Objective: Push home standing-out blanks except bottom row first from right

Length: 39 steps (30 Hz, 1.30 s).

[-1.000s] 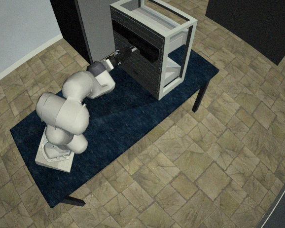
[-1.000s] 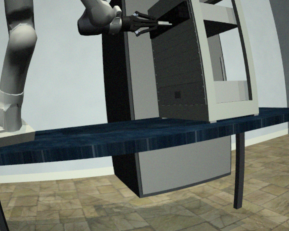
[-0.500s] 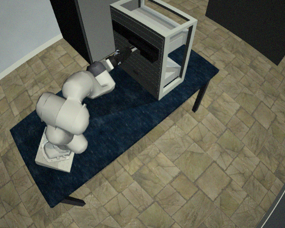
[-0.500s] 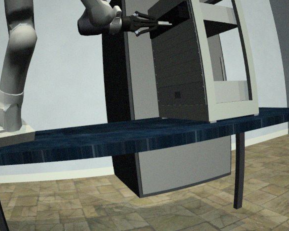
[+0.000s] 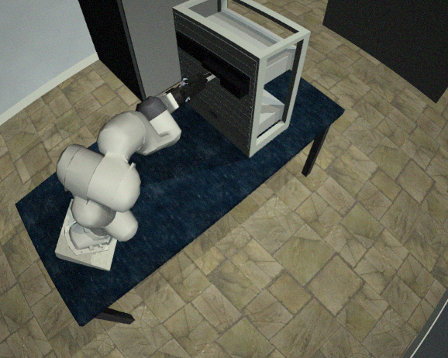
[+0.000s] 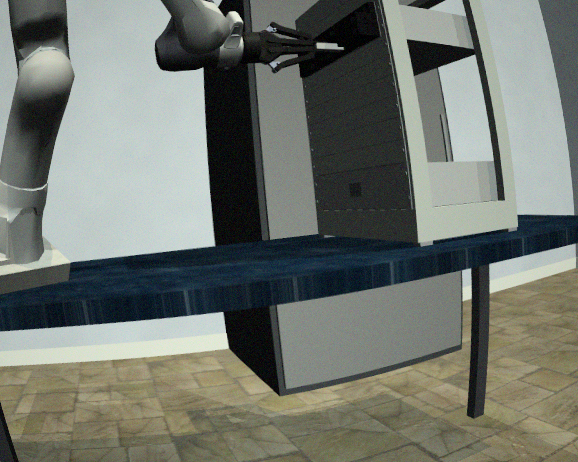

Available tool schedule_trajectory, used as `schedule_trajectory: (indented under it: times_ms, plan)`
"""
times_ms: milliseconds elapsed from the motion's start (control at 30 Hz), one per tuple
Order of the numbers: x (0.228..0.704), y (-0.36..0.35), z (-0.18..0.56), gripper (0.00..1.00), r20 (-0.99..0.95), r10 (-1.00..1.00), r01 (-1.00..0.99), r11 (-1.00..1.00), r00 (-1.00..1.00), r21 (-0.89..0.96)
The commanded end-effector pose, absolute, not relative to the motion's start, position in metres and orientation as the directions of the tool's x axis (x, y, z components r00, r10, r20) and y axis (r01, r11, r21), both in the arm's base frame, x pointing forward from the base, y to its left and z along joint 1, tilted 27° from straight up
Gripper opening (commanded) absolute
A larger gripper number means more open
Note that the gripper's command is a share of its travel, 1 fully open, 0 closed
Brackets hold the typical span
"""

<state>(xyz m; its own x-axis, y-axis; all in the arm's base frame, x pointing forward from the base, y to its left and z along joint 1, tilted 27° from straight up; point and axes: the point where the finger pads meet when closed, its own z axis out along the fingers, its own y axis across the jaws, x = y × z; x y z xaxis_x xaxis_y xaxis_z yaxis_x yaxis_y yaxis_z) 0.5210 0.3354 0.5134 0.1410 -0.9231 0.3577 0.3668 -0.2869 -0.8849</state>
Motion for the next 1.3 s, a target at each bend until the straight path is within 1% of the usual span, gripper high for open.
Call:
schedule_trajectory:
  times_ms: [0,200,733,1033,1267]
  plan:
    - [0.525,0.332,0.514,0.0,0.353,-0.926,0.363,-0.285,0.136,-0.887]
    - [0.518,0.33,0.511,0.0,0.353,-0.926,0.363,-0.285,0.136,-0.887]
    - [0.454,0.312,0.49,0.0,0.353,-0.926,0.363,-0.285,0.136,-0.887]
    - [0.449,0.311,0.49,0.0,0.353,-0.926,0.363,-0.285,0.136,-0.887]
    - [0.432,0.321,0.512,0.0,0.353,-0.926,0.363,-0.285,0.136,-0.887]
